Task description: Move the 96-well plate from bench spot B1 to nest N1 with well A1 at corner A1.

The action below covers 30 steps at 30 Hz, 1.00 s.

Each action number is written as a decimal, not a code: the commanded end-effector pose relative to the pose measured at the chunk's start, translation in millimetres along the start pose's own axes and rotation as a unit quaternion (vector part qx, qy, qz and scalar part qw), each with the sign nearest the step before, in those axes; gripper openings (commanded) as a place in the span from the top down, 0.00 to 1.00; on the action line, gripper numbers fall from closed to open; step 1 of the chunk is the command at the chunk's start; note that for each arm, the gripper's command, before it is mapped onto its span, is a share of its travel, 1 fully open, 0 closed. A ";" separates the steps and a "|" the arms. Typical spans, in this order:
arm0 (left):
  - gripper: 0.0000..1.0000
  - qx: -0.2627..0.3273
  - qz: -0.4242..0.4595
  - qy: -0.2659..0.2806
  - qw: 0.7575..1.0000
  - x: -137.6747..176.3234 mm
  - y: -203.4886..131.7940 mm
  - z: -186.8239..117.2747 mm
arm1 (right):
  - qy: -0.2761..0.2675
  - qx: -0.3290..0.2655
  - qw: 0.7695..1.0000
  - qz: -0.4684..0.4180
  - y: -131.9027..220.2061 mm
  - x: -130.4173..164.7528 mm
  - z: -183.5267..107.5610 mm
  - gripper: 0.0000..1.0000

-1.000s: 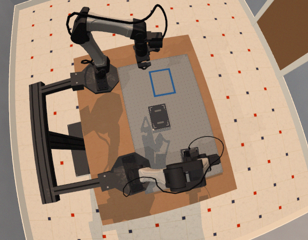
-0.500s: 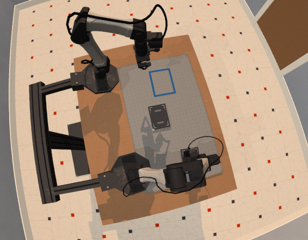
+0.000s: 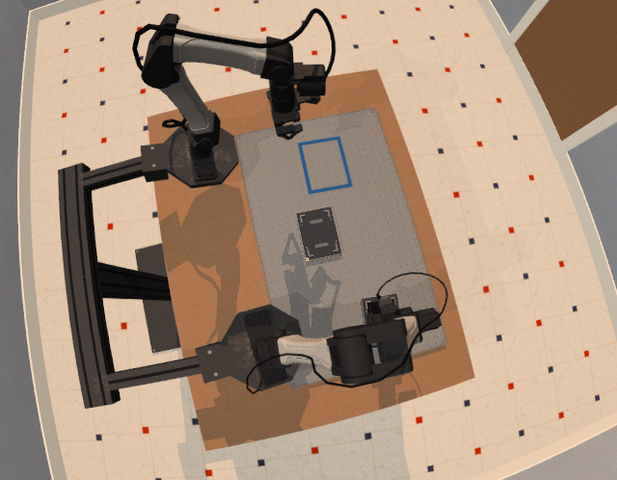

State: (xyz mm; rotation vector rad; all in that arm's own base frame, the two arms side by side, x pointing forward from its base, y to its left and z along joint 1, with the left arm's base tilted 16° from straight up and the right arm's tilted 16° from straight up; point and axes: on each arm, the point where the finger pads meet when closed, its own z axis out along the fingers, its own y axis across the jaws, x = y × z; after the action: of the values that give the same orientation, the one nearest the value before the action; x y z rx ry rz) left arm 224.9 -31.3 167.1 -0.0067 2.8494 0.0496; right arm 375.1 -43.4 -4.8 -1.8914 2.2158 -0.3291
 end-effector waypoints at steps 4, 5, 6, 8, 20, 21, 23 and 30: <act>0.00 0.003 0.003 -0.001 1.000 -0.3 -0.8 -1.7 | -0.001 -0.028 1.000 -0.001 16.5 1.7 14.4 1.00; 0.00 0.003 0.003 -0.001 1.000 -0.3 -0.8 -1.7 | -0.001 -0.028 1.000 -0.001 16.5 1.7 14.3 1.00; 0.00 0.003 0.003 -0.001 1.000 -0.3 -0.8 -1.7 | -0.001 -0.028 1.000 -0.001 16.6 1.7 14.3 1.00; 0.00 0.003 0.003 -0.001 1.000 -0.3 -0.8 -1.7 | -0.001 -0.029 1.000 -0.001 16.6 1.7 14.3 1.00; 0.00 0.003 0.003 -0.001 1.000 -0.3 -0.8 -1.7 | -0.001 -0.029 1.000 -0.001 16.8 1.7 14.3 1.00; 0.00 0.003 0.003 -0.001 1.000 -0.3 -0.8 -1.7 | -0.001 -0.029 1.000 -0.001 16.8 1.7 14.3 1.00; 0.00 0.003 0.003 -0.001 1.000 -0.3 -0.8 -1.7 | -0.001 -0.029 1.000 -0.001 16.8 1.7 14.3 1.00; 0.00 0.003 0.003 -0.001 1.000 -0.3 -0.8 -1.7 | -0.001 -0.029 1.000 -0.001 16.7 1.7 14.3 0.00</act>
State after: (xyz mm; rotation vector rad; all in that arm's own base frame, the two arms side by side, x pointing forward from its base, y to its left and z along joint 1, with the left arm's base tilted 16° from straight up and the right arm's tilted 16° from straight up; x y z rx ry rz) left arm 224.9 -31.3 167.1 -0.0067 2.8494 0.0496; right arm 375.1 -43.4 -4.8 -1.8914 2.2156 -0.3293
